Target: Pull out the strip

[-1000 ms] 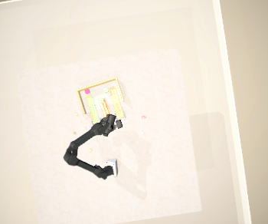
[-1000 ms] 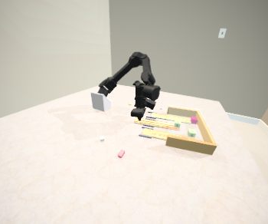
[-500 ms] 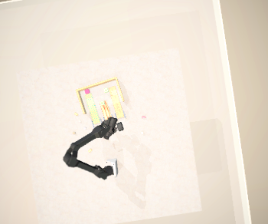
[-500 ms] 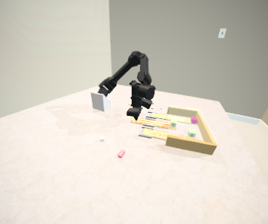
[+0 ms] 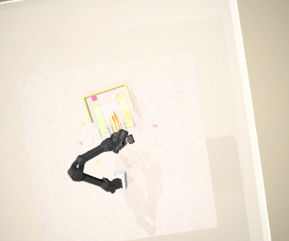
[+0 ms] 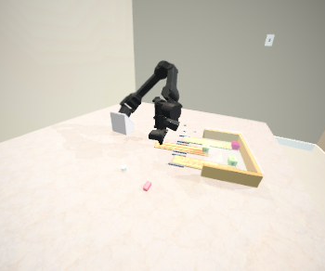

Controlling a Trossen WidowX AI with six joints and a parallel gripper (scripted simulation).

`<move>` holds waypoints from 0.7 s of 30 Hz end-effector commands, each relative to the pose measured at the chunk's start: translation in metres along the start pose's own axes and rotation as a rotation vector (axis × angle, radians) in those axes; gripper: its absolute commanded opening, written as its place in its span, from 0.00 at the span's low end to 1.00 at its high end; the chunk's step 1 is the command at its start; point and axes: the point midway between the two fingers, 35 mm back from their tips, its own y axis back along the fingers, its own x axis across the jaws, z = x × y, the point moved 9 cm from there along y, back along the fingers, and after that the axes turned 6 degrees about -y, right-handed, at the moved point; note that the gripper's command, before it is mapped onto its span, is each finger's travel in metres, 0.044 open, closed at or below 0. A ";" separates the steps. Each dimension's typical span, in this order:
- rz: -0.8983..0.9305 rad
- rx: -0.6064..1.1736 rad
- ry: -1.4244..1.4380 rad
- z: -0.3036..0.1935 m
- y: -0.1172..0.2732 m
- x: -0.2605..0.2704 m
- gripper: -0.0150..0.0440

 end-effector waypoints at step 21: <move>0.004 0.033 -0.013 -0.041 -0.006 -0.002 0.25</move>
